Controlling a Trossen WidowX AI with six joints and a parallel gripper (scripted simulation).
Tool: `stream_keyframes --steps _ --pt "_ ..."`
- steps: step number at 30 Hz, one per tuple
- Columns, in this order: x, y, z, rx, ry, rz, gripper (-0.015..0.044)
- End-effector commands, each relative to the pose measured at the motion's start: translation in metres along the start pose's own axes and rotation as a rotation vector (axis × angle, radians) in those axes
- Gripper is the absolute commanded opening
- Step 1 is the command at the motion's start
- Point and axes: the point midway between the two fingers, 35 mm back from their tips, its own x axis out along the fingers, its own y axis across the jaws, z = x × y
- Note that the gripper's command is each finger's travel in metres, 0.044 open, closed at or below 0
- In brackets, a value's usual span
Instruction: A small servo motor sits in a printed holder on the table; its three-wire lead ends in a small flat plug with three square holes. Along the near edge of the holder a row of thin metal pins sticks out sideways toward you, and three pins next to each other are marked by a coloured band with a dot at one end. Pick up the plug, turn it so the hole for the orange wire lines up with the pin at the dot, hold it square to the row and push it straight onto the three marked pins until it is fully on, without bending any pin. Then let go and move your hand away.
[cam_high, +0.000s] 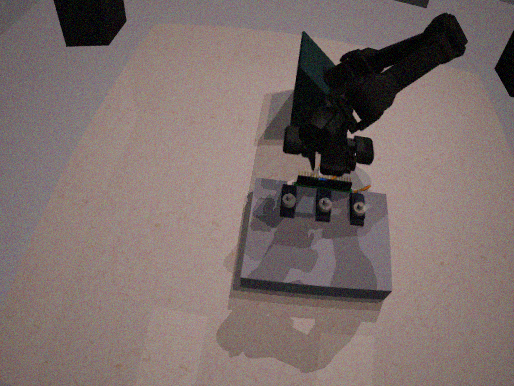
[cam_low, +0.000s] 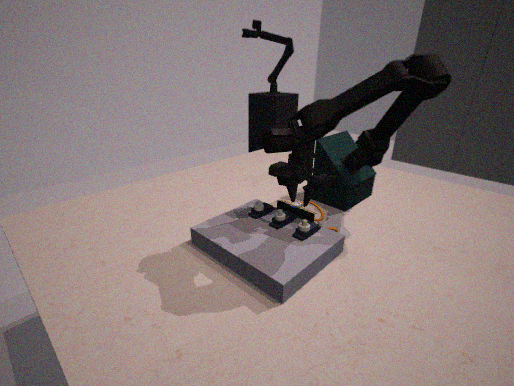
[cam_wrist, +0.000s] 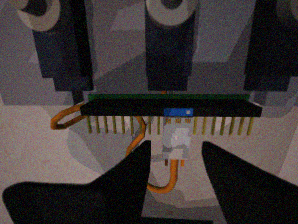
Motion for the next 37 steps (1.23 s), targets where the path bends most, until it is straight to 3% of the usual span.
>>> stream_keyframes --steps 1,5,7,37 --pt "-0.012 -0.001 0.001 0.000 -0.005 0.000 0.0289" --pt "-0.056 -0.001 0.000 0.000 -0.004 -0.001 0.0394" --pt "-0.059 0.000 0.000 0.000 -0.004 0.000 0.0440" --pt "-0.059 0.000 0.000 0.000 -0.004 0.000 0.0440"
